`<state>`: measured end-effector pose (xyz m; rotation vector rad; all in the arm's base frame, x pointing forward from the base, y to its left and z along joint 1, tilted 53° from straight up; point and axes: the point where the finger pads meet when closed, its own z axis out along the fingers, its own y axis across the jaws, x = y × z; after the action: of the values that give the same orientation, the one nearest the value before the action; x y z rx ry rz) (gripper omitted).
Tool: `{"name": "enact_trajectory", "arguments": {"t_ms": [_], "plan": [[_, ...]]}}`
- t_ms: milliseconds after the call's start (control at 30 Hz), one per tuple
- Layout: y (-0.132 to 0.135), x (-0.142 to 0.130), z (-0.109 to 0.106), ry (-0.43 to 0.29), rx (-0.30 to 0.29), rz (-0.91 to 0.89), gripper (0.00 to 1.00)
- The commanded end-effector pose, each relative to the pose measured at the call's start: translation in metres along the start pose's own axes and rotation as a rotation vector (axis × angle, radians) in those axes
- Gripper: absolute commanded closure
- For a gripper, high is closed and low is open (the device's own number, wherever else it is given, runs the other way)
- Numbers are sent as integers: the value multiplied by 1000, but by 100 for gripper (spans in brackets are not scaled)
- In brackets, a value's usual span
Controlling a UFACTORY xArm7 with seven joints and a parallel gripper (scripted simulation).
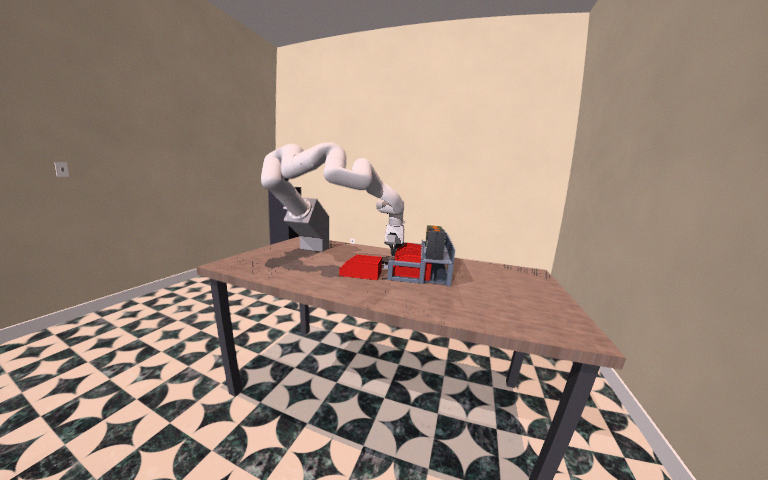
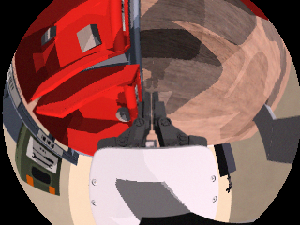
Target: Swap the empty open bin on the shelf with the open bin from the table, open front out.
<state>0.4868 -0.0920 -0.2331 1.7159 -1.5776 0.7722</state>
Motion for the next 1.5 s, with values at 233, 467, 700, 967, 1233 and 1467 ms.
{"name": "enact_trajectory", "arguments": {"t_ms": [233, 467, 700, 967, 1233, 1467], "plan": [[-11, -1, -2, -3, 4, 0, 100], [-16, -1, -3, -3, 4, 0, 100], [-17, -1, -3, -3, 4, 0, 100], [-17, -1, -3, -3, 4, 0, 100], [-17, -1, -3, -3, 4, 0, 100], [-17, -1, -3, -3, 4, 0, 100]]}}
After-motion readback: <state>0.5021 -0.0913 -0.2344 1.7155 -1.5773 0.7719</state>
